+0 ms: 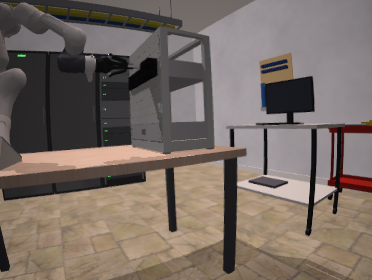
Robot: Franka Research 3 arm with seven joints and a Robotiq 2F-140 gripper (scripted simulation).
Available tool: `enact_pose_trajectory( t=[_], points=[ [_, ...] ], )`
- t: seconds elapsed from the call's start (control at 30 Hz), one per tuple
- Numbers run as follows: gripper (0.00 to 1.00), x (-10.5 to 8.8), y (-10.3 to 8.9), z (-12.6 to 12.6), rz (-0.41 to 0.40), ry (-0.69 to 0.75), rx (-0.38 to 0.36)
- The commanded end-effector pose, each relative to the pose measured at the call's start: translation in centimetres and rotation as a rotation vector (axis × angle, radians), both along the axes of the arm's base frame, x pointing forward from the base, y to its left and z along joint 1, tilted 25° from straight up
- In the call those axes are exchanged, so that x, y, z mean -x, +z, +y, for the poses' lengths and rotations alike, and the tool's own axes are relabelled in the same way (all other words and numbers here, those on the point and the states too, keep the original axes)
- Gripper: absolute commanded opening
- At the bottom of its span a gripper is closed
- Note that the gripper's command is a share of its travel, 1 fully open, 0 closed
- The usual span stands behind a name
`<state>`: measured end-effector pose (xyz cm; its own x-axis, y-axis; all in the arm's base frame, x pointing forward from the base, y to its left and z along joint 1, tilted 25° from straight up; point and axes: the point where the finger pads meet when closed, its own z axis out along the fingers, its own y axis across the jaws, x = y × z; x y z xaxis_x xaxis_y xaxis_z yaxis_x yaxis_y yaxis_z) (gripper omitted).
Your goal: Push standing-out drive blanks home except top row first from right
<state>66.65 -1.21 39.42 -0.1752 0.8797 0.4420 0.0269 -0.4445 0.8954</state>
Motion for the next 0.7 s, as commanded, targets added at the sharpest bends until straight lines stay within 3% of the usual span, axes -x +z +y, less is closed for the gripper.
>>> enact_pose_trajectory(
  t=[0.0,0.27,0.67],
  points=[
    [0.0,1.6,-0.1,-0.2,-0.002,-0.001,0.028],
    [0.0,5.4,-0.2,-0.9,-0.002,-0.001,0.028],
    [0.0,5.6,-0.7,-1.2,-0.002,-0.001,0.028]
  ],
)
